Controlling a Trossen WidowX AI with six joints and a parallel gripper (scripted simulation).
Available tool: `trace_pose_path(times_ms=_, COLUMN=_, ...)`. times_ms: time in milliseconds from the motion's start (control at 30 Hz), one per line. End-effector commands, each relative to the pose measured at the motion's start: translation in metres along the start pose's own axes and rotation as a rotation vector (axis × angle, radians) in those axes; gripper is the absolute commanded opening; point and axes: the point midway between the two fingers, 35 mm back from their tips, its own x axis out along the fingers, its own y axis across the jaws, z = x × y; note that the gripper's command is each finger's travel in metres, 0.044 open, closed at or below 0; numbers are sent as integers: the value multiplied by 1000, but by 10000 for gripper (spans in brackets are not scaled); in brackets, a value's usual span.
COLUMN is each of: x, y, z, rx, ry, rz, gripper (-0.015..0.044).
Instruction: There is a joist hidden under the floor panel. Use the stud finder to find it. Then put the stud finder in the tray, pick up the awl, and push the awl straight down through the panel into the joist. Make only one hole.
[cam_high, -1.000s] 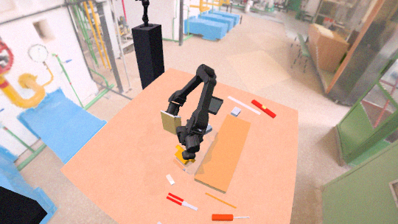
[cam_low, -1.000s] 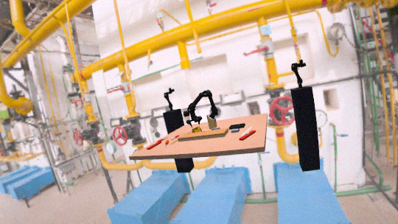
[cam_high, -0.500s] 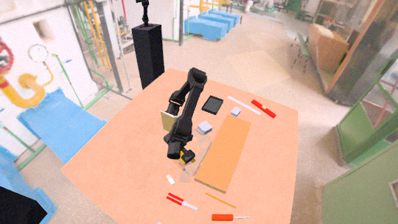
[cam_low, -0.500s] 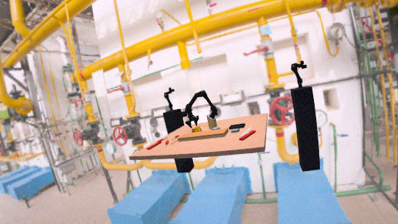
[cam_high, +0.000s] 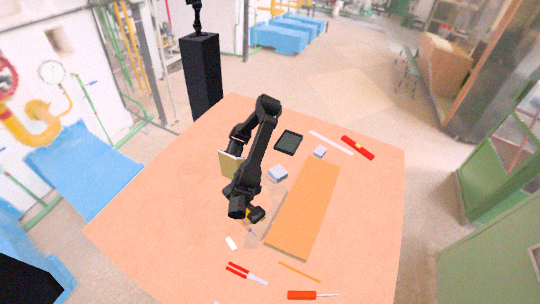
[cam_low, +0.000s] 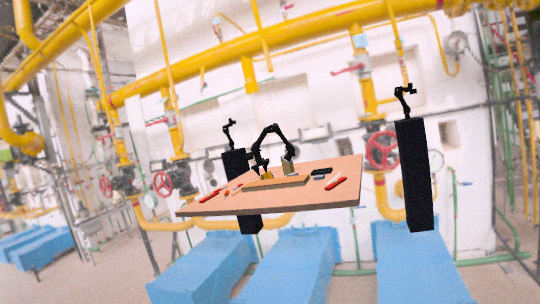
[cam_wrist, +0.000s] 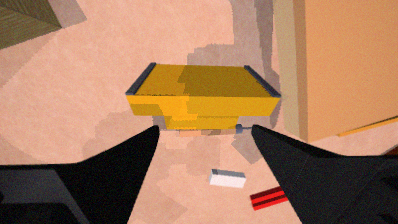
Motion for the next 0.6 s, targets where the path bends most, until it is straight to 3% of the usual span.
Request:
trace_pose_path(times_ms=0, x=8, y=2, z=0, rx=10, ry=-8, rz=2, gripper=440)
trace_pose_path(times_ms=567, x=35, y=3, z=-1, rx=9, ry=-10, rz=3, gripper=440)
